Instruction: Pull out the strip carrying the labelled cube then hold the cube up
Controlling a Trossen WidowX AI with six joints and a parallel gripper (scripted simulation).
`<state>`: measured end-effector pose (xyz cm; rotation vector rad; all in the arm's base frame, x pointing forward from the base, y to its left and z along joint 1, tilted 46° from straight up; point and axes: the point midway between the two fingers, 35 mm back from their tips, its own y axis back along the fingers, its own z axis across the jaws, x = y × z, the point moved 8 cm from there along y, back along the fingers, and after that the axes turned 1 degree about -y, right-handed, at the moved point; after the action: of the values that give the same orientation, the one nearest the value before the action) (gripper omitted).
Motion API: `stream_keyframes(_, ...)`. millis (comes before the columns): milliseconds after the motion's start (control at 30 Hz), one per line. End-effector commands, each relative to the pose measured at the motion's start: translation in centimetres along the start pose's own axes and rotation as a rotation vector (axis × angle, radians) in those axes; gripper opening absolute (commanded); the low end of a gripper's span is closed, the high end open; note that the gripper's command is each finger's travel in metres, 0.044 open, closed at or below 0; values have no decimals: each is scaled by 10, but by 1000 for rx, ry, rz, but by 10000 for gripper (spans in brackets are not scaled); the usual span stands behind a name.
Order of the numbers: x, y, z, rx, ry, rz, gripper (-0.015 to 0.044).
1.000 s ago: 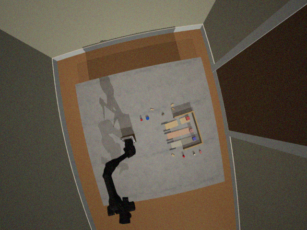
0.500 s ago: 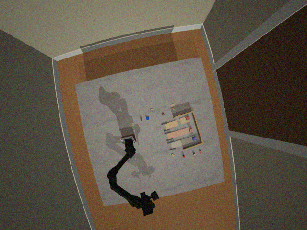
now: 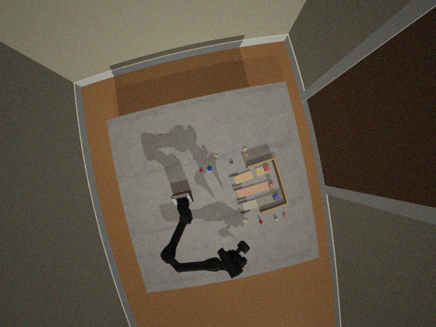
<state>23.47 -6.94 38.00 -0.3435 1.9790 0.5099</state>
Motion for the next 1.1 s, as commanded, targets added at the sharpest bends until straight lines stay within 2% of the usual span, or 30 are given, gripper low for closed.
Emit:
stream_keyframes(0,25,10,59,-123,112,-24,400)
stream_keyframes(300,104,66,156,-378,350,-117,400)
stream_keyframes(567,195,126,193,-582,571,-245,400)
stream_keyframes(867,198,129,193,-590,579,-251,400)
stream_keyframes(1067,186,105,224,-548,668,-82,243)
